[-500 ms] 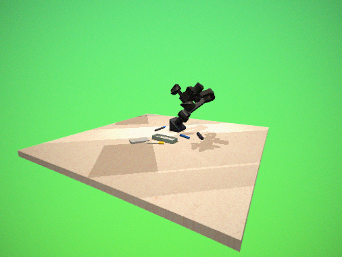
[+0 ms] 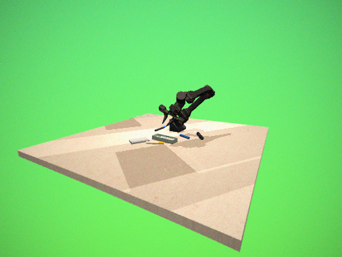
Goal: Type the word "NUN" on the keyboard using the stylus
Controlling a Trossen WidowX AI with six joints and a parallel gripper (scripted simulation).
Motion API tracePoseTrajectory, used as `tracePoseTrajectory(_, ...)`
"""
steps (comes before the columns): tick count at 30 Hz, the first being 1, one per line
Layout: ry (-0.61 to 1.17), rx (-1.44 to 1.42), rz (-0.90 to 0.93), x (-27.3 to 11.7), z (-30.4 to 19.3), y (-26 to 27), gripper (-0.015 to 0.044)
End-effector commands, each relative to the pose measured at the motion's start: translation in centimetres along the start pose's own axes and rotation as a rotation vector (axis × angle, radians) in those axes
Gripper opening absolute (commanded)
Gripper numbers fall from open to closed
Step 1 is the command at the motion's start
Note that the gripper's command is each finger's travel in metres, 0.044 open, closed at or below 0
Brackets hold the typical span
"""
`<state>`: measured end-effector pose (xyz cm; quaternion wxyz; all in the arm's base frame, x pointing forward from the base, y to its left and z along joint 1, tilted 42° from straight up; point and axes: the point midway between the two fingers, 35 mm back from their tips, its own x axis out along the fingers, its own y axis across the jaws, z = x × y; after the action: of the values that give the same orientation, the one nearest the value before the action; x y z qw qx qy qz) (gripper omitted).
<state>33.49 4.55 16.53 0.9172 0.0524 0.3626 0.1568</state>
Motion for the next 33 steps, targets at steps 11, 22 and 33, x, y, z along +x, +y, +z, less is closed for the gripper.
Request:
tracePoseTrajectory(11,0.738,0.423,0.39,1.7,-10.1,4.3,0.0)
tracePoseTrajectory(22,0.738,0.423,0.39,1.7,-10.1,4.3,0.0)
tracePoseTrajectory(33,0.739,0.422,0.387,2.8,-13.0,-0.8,0.0)
